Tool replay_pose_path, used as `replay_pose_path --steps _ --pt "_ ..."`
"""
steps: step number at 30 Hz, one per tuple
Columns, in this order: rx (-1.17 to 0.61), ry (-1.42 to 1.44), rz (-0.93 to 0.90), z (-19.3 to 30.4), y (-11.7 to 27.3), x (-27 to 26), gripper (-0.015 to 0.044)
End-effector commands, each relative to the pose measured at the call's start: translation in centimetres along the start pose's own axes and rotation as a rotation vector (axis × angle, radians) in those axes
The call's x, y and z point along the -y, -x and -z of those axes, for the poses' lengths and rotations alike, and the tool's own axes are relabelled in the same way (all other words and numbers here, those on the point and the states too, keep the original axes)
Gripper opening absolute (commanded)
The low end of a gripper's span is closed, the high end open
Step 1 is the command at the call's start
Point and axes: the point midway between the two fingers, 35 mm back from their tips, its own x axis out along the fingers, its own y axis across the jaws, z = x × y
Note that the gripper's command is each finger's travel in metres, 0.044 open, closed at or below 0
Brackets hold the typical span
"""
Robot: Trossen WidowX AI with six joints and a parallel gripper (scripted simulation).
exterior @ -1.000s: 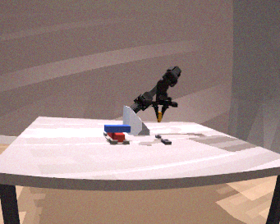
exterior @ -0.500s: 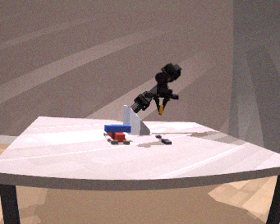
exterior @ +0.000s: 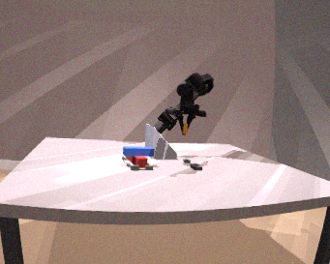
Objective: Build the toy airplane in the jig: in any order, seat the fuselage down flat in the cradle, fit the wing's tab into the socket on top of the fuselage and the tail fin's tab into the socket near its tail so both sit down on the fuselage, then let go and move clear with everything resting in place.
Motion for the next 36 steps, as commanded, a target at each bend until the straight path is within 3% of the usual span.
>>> replay_pose_path --steps 1,36 --pt "-0.003 0.012 0.006 -0.6 -0.1 1.2 0.0" --pt "-0.005 0.103 0.023 -2.8 -1.5 12.4 0.0"
